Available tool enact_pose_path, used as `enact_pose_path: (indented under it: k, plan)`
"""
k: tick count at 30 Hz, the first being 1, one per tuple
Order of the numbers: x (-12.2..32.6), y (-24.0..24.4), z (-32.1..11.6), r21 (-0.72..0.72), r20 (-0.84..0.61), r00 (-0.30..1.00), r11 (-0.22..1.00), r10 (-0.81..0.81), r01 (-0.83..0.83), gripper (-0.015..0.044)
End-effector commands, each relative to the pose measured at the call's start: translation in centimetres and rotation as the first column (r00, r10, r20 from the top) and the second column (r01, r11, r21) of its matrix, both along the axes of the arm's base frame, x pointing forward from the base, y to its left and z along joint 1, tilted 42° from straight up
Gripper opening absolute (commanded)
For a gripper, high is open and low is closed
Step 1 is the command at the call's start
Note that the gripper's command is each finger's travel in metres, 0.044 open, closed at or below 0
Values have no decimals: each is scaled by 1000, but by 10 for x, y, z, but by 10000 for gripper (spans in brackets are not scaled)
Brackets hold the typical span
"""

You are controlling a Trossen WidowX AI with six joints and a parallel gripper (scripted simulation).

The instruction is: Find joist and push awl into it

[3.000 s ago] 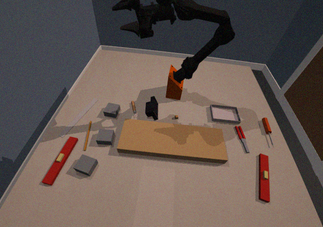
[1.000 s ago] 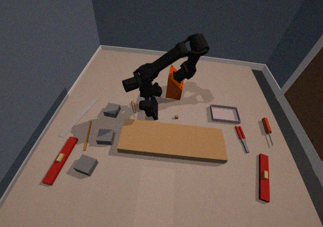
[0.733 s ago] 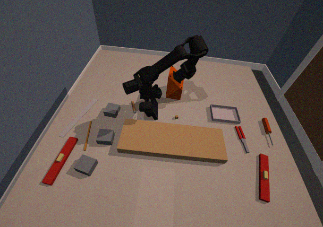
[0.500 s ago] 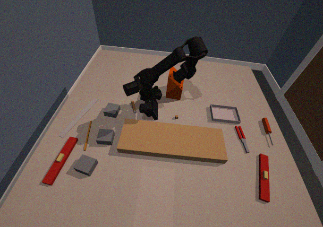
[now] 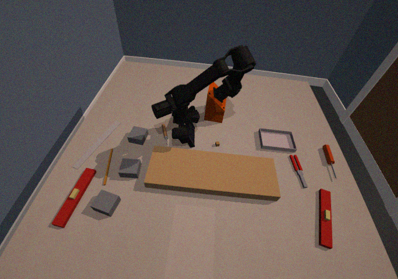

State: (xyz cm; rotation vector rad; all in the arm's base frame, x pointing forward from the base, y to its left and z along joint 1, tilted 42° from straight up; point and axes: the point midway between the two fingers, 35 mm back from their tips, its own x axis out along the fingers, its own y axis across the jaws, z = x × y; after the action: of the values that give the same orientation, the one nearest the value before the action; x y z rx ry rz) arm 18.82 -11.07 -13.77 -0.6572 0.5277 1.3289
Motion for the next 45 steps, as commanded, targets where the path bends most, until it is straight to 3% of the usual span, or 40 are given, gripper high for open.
enact_pose_path:
  k: [1, 12, 28, 45]
  plan:
    - [0, 0, 1, 3, -3, 1000, 1000, -6, 6, 287]
    - [-3, -16, 17, 1, -4, 1000, 1000, -7, 7, 0]
    - [-10, -38, 44, 1, -5, 1000, 1000, -6, 6, 0]
    - [-11, -35, 45, -49, -16, 1000, 999, -12, 11, 0]
